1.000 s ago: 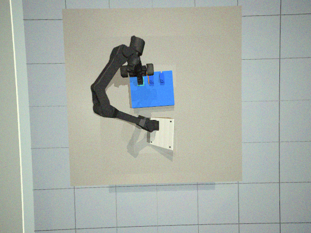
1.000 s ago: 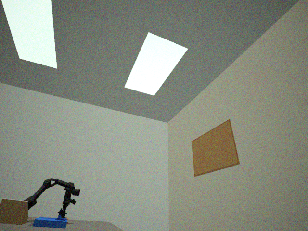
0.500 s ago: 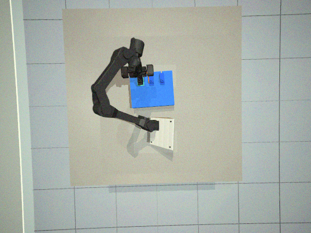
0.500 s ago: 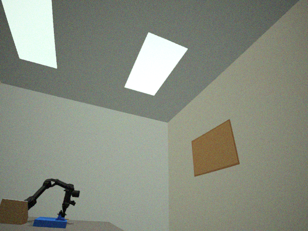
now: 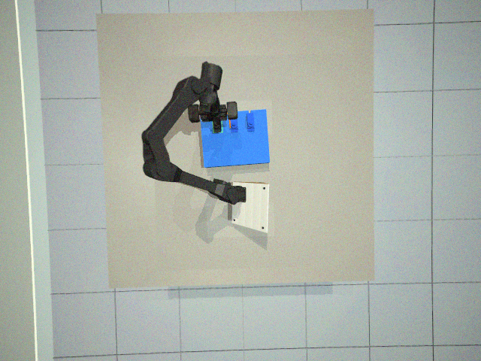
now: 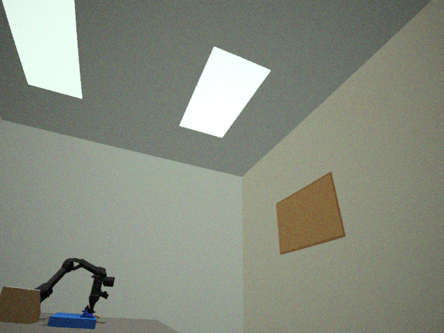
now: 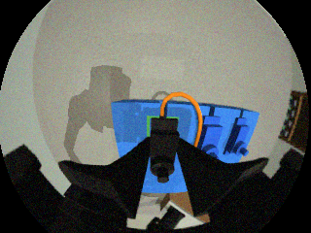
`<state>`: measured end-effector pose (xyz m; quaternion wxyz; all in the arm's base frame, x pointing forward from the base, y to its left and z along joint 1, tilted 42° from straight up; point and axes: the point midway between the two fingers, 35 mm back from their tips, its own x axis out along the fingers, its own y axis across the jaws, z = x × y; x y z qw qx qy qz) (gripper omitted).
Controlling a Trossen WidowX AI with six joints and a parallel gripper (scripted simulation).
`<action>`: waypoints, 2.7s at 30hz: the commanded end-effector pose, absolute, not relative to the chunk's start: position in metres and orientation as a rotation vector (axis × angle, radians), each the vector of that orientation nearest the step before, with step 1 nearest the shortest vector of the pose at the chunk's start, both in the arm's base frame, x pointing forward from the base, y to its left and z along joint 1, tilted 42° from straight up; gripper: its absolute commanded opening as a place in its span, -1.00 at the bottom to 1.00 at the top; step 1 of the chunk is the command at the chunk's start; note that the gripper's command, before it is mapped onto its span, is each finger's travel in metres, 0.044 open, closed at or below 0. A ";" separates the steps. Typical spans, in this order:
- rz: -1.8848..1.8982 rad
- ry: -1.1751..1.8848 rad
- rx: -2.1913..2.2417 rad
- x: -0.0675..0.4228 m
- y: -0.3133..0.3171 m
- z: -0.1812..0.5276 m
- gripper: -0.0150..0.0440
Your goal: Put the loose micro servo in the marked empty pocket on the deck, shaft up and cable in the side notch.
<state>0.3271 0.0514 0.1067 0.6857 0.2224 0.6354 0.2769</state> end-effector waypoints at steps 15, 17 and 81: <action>0.617 1.422 0.506 0.328 0.063 0.093 -0.49; 0.617 1.422 0.506 0.328 0.064 0.092 -0.49; 0.492 1.351 0.494 0.220 -0.033 0.184 1.00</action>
